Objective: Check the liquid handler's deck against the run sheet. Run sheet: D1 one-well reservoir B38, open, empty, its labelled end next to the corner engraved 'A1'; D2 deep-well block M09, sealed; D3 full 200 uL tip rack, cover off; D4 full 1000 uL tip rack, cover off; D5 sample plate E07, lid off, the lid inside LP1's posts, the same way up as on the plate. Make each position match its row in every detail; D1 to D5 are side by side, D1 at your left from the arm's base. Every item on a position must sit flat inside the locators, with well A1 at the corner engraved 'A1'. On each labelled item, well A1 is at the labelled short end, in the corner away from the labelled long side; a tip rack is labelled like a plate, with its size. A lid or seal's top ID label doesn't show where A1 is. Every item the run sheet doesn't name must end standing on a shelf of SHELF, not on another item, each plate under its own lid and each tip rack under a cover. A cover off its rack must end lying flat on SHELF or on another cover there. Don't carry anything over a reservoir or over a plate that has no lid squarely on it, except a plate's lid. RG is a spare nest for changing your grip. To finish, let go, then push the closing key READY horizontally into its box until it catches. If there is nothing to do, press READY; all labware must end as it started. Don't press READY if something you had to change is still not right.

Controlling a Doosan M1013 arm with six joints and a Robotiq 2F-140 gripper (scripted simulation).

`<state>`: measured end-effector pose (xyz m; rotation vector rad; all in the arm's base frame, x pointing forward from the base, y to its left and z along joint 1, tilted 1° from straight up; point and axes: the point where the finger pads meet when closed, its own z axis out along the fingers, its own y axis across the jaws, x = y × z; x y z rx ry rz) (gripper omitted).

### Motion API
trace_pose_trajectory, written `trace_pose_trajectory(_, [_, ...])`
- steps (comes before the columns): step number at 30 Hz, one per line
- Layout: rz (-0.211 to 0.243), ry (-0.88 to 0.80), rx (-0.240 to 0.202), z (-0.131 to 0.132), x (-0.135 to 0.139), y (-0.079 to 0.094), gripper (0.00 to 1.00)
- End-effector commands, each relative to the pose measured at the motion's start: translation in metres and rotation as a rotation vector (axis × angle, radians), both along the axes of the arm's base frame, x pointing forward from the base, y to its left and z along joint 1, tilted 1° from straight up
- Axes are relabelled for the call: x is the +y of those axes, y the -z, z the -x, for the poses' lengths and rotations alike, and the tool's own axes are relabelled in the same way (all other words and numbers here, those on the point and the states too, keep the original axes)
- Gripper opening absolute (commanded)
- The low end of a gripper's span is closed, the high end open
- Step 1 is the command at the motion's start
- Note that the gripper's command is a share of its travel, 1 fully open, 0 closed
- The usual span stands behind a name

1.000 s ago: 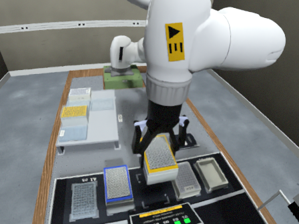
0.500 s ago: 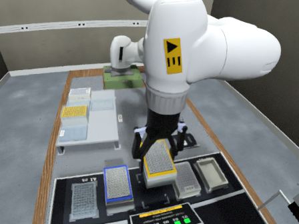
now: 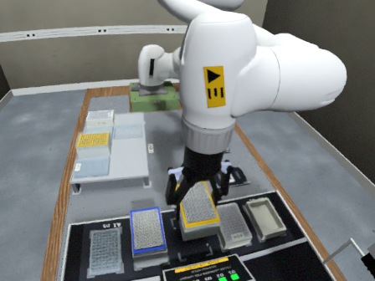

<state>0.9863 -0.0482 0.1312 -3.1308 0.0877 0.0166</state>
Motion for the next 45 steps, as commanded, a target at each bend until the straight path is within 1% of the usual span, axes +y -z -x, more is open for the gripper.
trace_pose_trajectory(1, [-0.003,0.0,-0.001,0.0,0.005,0.011,0.1])
trace_pose_trajectory(9, [-0.003,0.0,-0.001,0.0,0.005,0.025,0.1])
trace_pose_trajectory(12, [-0.003,0.0,-0.002,0.0,0.005,0.025,0.1])
trace_pose_trajectory(26, [-0.003,0.0,-0.001,0.0,0.005,0.05,0.1])
trace_pose_trajectory(29, [-0.003,0.0,-0.002,0.0,0.005,0.05,0.1])
trace_pose_trajectory(43, [-0.004,0.0,-0.001,0.001,0.006,0.075,0.1])
trace_pose_trajectory(45, [-0.004,0.0,-0.001,0.001,0.006,0.075,0.1])
